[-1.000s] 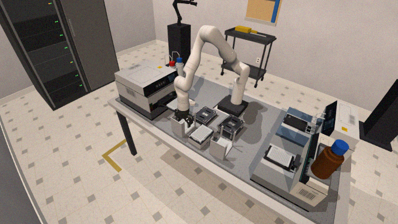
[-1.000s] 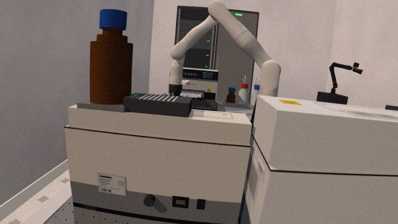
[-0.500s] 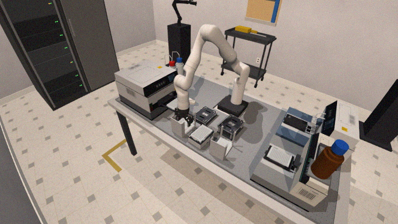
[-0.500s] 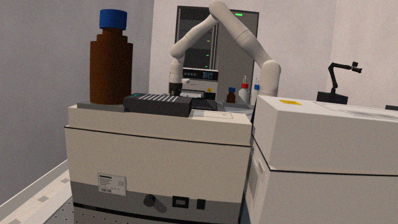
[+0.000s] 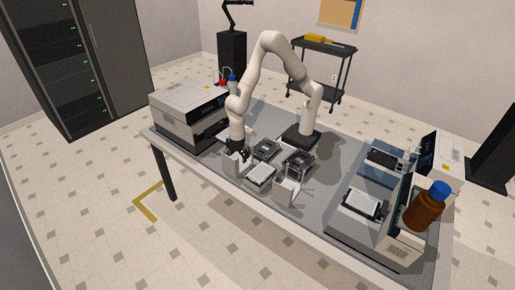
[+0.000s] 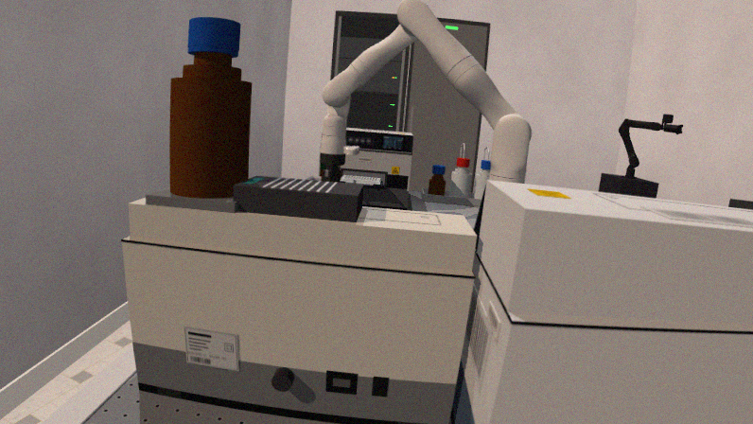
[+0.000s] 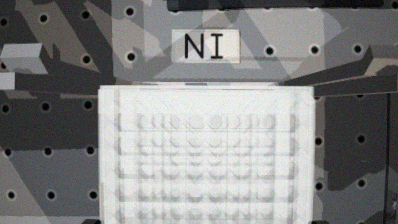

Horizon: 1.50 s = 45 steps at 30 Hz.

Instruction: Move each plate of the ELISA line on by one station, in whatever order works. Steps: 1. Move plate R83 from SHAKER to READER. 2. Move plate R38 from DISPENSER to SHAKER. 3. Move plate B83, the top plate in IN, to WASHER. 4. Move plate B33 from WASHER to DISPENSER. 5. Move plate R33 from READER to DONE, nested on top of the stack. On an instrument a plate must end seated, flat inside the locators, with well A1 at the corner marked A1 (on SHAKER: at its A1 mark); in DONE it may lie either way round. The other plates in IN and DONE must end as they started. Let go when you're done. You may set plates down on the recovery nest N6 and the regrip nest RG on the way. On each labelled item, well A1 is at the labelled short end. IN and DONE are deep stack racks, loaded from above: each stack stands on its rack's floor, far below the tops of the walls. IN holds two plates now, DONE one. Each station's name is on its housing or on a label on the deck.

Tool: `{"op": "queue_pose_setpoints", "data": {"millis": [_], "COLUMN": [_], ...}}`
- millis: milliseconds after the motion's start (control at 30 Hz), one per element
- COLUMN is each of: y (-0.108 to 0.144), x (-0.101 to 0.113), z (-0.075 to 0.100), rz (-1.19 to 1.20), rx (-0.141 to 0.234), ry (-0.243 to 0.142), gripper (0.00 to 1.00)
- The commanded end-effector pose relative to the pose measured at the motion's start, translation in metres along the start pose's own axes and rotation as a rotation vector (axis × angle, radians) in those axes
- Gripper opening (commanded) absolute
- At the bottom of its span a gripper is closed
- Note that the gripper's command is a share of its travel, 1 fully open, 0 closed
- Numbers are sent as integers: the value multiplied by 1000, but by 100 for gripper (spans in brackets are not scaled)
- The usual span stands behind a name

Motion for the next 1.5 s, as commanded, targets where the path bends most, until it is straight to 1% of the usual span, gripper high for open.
{"op": "queue_pose_setpoints", "data": {"millis": [0, 1467], "y": [0, 0], "x": [1, 1], "z": [5, 32], "rz": [0, 1], "rx": [3, 3], "ry": [-3, -3], "gripper": [94, 94]}}
Point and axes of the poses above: the point where the finger pads meet when closed, its own z axis back along the fingers, its own y axis across the jaws, x = y × z, the point moved 6 cm from there along z, back along the fingers, and after that the axes turned 7 degrees about -z, right-handed, at the moved point
